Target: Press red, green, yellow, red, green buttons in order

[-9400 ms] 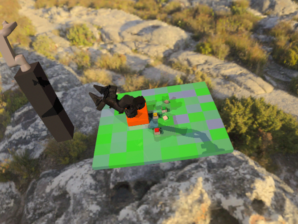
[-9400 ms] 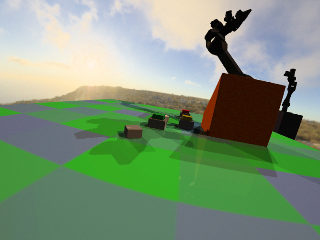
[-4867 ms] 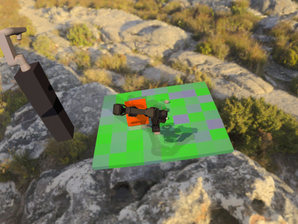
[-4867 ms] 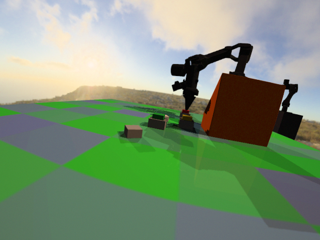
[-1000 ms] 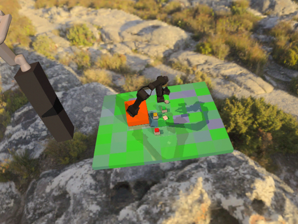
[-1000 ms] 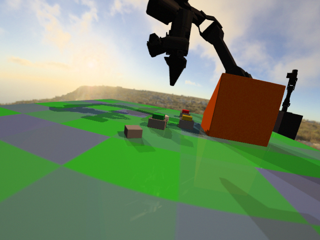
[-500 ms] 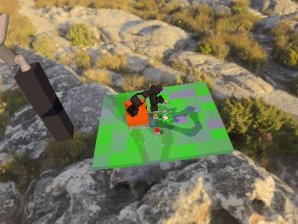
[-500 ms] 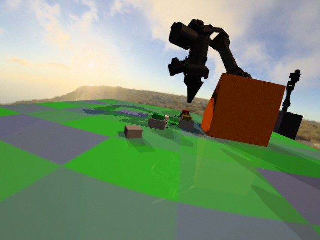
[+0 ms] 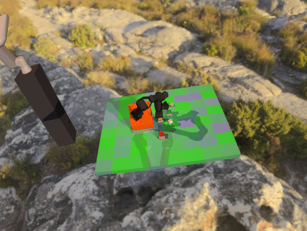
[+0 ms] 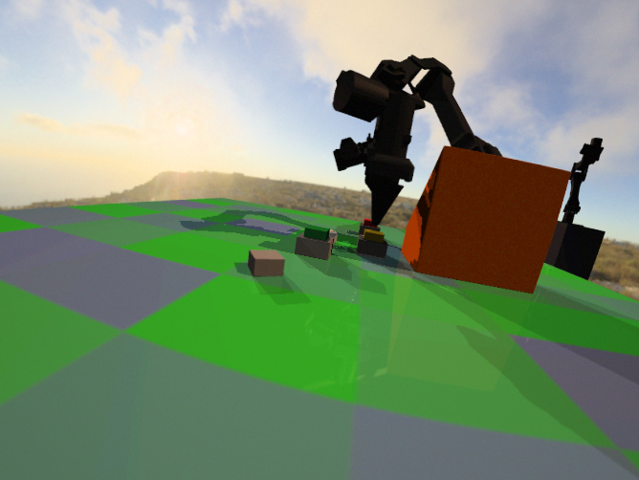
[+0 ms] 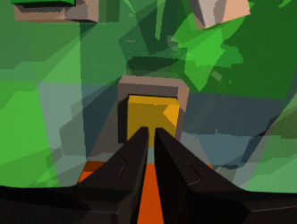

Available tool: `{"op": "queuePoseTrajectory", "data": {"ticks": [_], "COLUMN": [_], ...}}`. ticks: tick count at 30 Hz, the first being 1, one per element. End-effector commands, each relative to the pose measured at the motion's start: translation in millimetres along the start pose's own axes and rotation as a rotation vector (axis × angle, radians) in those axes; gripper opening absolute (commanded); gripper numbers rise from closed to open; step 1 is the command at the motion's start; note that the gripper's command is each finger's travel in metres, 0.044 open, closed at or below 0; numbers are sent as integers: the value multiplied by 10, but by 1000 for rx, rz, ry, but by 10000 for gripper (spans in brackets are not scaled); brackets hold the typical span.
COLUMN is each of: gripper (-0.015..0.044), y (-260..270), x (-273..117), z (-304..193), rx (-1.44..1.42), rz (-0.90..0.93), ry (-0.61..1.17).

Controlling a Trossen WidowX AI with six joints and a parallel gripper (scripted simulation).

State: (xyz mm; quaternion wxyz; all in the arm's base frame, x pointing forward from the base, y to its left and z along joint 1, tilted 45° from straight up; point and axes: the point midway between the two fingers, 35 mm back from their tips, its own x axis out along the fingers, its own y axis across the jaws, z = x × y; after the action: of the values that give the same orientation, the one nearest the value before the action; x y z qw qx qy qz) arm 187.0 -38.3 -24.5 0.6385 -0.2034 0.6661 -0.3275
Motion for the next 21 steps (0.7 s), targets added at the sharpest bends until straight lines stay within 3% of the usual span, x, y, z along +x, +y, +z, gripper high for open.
{"op": "queuePoseTrajectory", "data": {"ticks": [1,21], "gripper": [20,20], "y": [-2,-10], "x": [68,216], "z": [-11,-19], "rx": [-8,-8], "rz": [-6,-8], "ry": [1,1]}}
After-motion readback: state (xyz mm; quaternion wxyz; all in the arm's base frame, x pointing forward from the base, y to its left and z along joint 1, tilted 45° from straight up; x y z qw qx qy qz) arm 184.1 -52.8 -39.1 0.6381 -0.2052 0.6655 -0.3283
